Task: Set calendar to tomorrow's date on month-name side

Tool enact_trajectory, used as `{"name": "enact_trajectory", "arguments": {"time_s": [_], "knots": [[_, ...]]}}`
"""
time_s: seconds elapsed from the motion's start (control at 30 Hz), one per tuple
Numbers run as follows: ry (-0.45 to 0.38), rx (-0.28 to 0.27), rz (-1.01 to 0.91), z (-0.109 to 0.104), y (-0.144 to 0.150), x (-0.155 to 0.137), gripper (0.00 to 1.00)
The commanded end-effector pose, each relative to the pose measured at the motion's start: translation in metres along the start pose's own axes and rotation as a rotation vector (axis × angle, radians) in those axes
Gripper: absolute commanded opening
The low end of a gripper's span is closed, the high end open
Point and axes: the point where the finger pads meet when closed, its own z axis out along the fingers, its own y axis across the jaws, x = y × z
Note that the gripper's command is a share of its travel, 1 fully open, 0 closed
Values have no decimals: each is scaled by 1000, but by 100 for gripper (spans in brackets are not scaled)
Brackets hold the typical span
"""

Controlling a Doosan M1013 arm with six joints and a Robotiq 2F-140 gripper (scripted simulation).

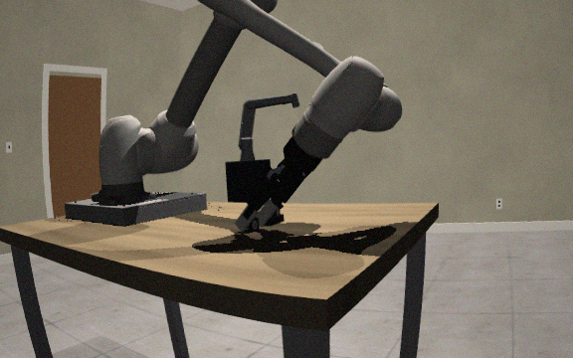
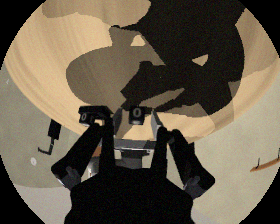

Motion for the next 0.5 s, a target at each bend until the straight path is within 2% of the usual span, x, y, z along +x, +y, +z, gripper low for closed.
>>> {"name": "enact_trajectory", "arguments": {"time_s": [0.0,0.23,0.47], "knots": [[0,0,0,0,0,0,40],[0,0,0,-4,0,-4,40],[0,0,0,-17,0,-16,40]]}}
